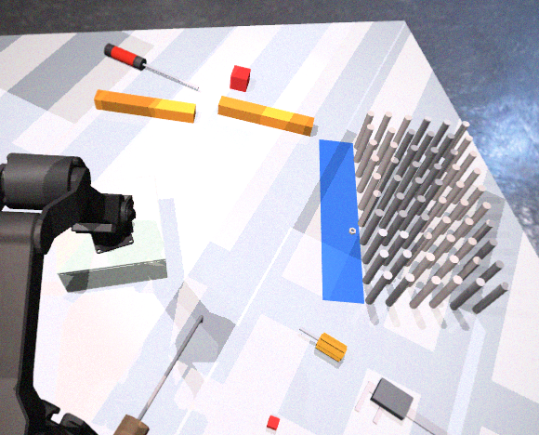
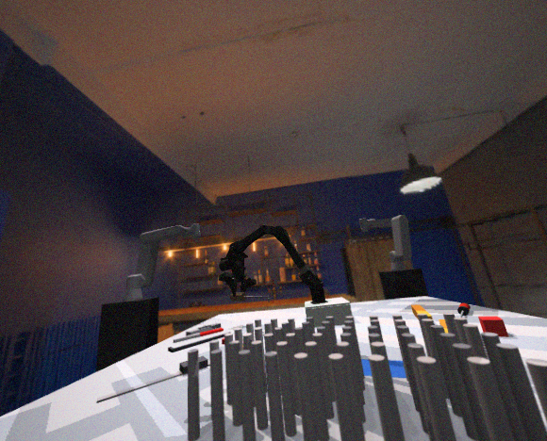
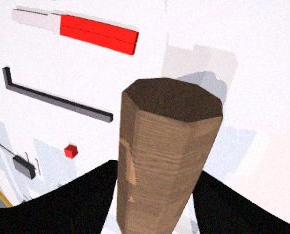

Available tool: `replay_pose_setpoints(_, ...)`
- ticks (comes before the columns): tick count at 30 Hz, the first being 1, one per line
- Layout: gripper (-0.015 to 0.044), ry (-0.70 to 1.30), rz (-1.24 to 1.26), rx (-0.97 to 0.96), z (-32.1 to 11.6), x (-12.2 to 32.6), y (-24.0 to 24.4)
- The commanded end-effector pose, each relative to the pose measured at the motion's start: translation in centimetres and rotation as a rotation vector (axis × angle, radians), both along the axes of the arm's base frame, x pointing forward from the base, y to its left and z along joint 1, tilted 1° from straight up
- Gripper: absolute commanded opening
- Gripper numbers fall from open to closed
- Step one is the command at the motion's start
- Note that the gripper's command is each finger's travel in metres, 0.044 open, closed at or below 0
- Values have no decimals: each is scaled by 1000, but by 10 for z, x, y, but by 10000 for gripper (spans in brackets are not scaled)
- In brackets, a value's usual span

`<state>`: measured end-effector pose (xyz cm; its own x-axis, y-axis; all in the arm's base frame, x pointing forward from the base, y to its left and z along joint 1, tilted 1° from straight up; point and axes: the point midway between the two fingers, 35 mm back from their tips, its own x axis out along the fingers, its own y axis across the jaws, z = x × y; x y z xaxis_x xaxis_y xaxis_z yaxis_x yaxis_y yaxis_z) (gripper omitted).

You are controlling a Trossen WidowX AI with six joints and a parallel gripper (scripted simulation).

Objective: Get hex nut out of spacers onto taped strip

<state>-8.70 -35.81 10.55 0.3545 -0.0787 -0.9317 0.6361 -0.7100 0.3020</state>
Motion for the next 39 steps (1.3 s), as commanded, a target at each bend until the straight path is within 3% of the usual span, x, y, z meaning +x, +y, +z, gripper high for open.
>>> replay_pose_setpoints(1,0,-8,-4,5,-5,1,0)
replay_pose_setpoints(39,0,-8,-4,5,-44,0,-2)
